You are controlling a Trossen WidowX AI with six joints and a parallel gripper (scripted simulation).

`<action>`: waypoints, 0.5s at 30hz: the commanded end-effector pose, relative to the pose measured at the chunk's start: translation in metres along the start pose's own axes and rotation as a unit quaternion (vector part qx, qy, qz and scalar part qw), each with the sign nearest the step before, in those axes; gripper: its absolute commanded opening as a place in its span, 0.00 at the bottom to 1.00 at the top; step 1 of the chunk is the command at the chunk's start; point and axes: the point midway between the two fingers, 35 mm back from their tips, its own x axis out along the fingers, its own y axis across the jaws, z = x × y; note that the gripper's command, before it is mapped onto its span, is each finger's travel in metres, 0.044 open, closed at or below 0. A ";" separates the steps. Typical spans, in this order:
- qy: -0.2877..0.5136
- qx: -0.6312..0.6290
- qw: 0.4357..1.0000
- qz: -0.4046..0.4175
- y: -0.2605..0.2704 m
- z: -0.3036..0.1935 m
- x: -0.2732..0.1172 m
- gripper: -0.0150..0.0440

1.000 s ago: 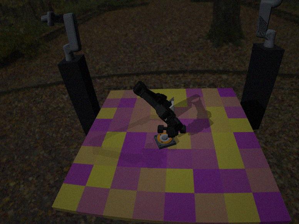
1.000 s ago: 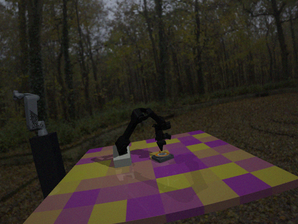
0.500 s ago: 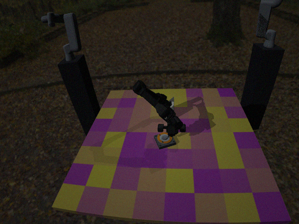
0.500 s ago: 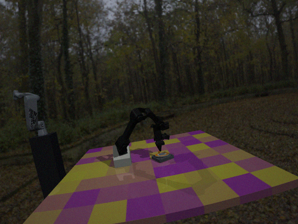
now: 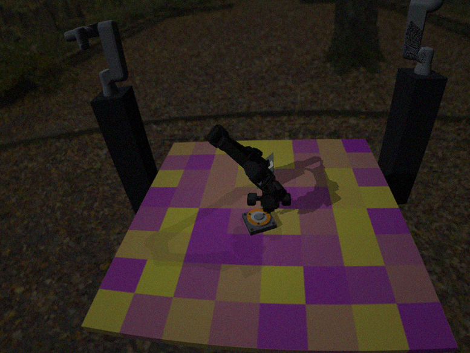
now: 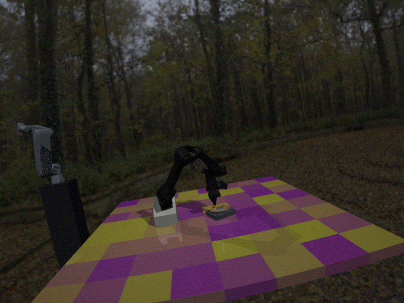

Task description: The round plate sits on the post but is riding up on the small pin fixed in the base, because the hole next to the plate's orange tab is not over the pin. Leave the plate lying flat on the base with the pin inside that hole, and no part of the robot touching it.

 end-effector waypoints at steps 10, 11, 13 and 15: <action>0.004 -0.002 1.000 -0.002 -0.010 -0.016 0.001 0.25; 0.004 -0.002 1.000 -0.002 -0.010 -0.017 0.001 0.25; 0.004 -0.002 1.000 -0.002 -0.012 -0.019 0.000 0.25; 0.004 -0.002 1.000 -0.002 -0.014 -0.020 0.000 0.25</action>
